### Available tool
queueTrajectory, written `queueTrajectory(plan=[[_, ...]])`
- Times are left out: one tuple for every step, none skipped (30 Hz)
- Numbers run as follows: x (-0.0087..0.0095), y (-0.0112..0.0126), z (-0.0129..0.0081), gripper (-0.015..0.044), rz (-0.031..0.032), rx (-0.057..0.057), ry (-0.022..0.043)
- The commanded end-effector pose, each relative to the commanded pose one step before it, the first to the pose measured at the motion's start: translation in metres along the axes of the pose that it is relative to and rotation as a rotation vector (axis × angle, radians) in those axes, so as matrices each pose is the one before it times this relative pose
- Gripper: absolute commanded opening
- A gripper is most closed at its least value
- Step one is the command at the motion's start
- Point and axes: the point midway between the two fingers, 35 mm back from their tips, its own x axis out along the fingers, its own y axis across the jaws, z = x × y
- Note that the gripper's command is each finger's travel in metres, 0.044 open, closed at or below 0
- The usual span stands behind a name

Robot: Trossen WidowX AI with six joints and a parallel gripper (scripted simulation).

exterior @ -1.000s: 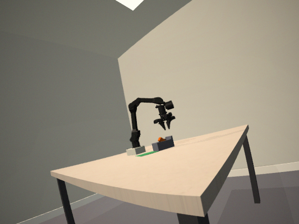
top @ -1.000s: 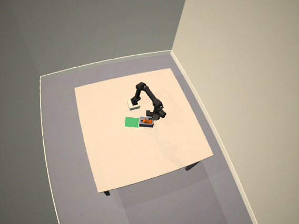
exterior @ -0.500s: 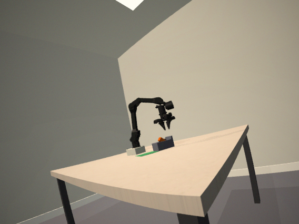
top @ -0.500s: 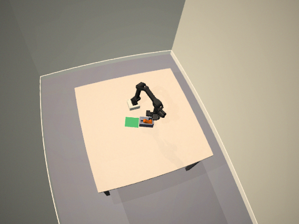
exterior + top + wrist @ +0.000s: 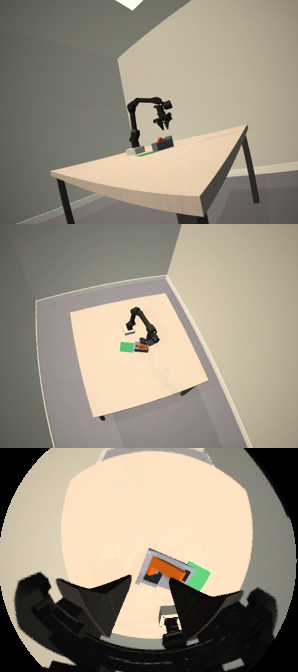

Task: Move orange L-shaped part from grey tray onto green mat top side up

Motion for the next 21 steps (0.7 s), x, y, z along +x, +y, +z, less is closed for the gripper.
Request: queueTrajectory(plan=[[0.00079,-0.01638,-0.00379,0.0280,-0.00572,-0.2969,0.01149],[-0.00010,-0.00381,-0.00186,0.0280,-0.00073,-0.0846,0.00130],[-0.00008,-0.00358,-0.00222,0.0280,-0.00058,-0.0846,0.00137],[-0.00007,-0.00333,-0.00256,0.0280,-0.00043,-0.0846,0.00142],[-0.00005,-0.00304,-0.00286,0.0280,-0.00028,-0.0846,0.00146],[-0.00003,-0.00272,-0.00314,0.0280,-0.00012,-0.0846,0.00148],[-0.00002,-0.00238,-0.00338,0.0280,0.00004,-0.0846,0.00148],[0.00000,-0.00202,-0.00358,0.0280,0.00019,-0.0847,0.00147],[0.00002,-0.00164,-0.00375,0.0280,0.00035,-0.0847,0.00144],[0.00003,-0.00125,-0.00387,0.0280,0.00050,-0.0847,0.00139],[0.00005,-0.00085,-0.00395,0.0280,0.00065,-0.0846,0.00133],[0.00005,-0.00036,-0.00323,0.0280,0.00062,-0.0685,0.00102],[0.00004,-0.00006,-0.00196,0.0280,0.00042,-0.0414,0.00059],[0.00001,0.00001,-0.00065,0.0280,0.00015,-0.0138,0.00019],[0.00000,0.00000,0.00000,0.0280,0.00000,0.0000,0.00000],[0.00000,0.00000,0.00000,0.0280,0.00000,0.0000,0.00000],[0.00000,0.00000,0.00000,0.0280,0.00000,0.0000,0.00000],[0.00000,0.00000,0.00000,0.0280,0.00000,0.0000,0.00000],[0.00000,0.00000,0.00000,0.0280,0.00000,0.0000,0.00000],[0.00000,0.00000,0.00000,0.0280,0.00000,0.0000,0.00000],[0.00000,0.00000,0.00000,0.0280,0.00000,0.0000,0.00000]])
